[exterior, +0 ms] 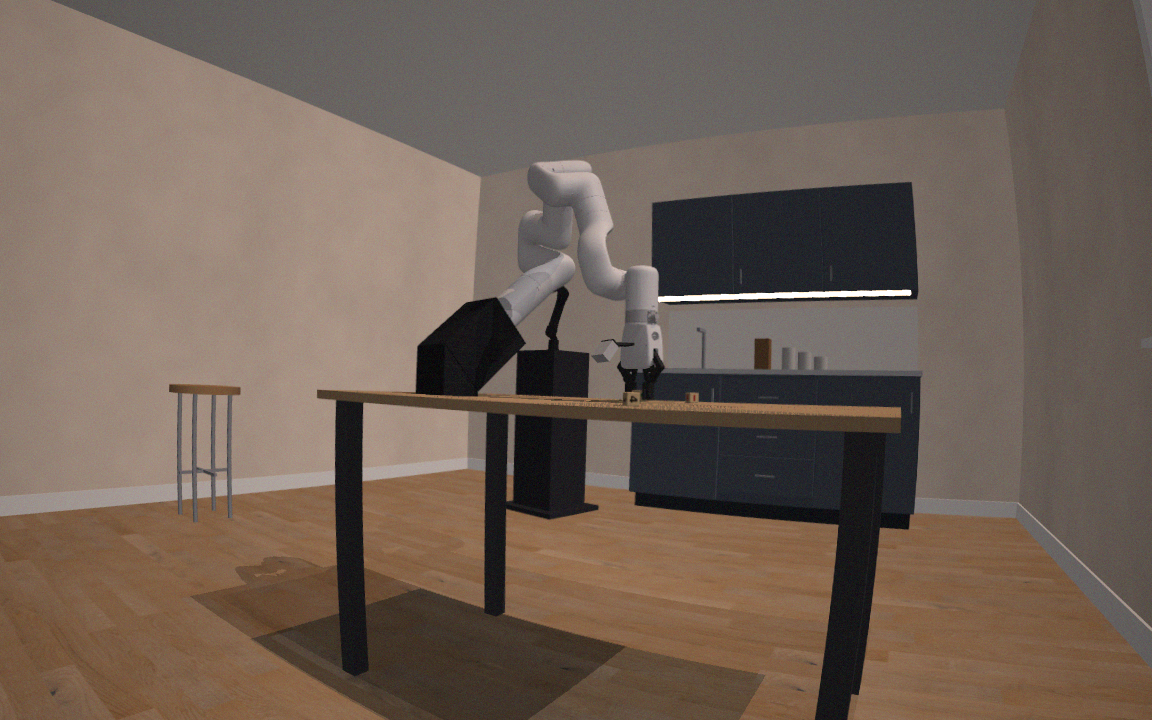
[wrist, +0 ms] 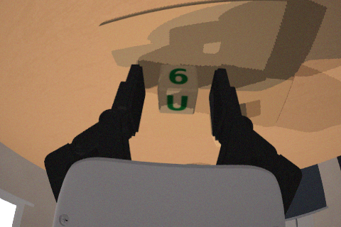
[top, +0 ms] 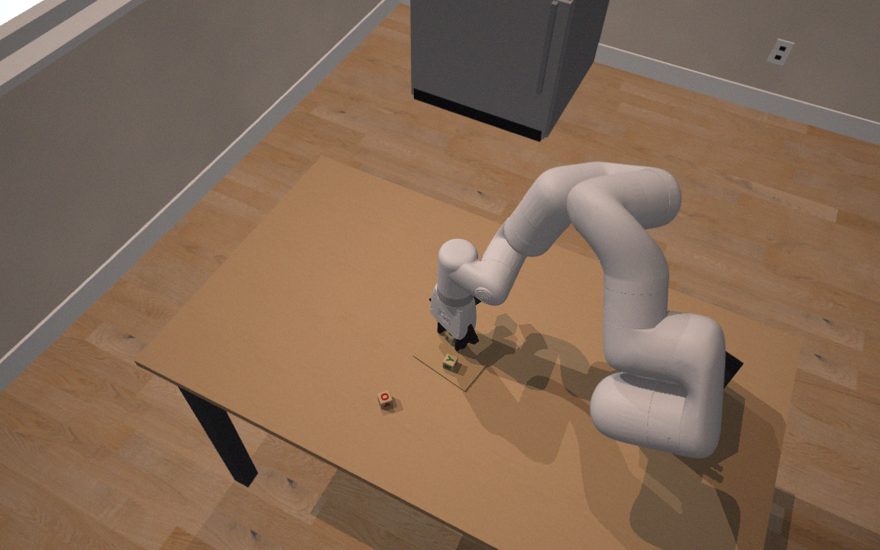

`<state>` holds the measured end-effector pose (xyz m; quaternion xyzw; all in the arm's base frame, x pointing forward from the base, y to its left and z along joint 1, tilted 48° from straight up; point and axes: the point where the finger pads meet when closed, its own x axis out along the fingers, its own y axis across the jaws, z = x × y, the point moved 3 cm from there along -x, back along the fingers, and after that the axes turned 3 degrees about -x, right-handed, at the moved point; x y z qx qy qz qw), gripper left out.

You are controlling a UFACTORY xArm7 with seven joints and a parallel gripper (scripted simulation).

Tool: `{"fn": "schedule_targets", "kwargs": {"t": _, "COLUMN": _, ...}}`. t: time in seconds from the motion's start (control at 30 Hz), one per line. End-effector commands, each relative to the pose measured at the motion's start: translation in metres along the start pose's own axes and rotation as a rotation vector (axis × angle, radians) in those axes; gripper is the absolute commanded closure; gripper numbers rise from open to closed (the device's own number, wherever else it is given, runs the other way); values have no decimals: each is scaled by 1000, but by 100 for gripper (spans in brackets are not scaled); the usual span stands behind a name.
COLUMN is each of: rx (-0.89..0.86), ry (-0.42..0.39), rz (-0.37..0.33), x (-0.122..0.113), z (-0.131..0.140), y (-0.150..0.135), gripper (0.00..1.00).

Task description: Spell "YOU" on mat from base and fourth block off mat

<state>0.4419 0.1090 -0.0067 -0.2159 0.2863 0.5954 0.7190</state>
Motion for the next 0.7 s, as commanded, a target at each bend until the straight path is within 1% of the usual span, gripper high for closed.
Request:
{"fn": "schedule_targets", "kwargs": {"t": 0.0, "rx": 0, "ry": 1, "rz": -3, "x": -1, "z": 0, "y": -1, "gripper": 58}}
{"fn": "schedule_targets", "kwargs": {"t": 0.5, "rx": 0, "ry": 1, "rz": -3, "x": -1, "z": 0, "y": -1, "gripper": 58}}
{"fn": "schedule_targets", "kwargs": {"t": 0.53, "rx": 0, "ry": 1, "rz": -3, "x": -1, "z": 0, "y": -1, "gripper": 79}}
{"fn": "schedule_targets", "kwargs": {"t": 0.67, "rx": 0, "ry": 1, "rz": -3, "x": -1, "z": 0, "y": -1, "gripper": 79}}
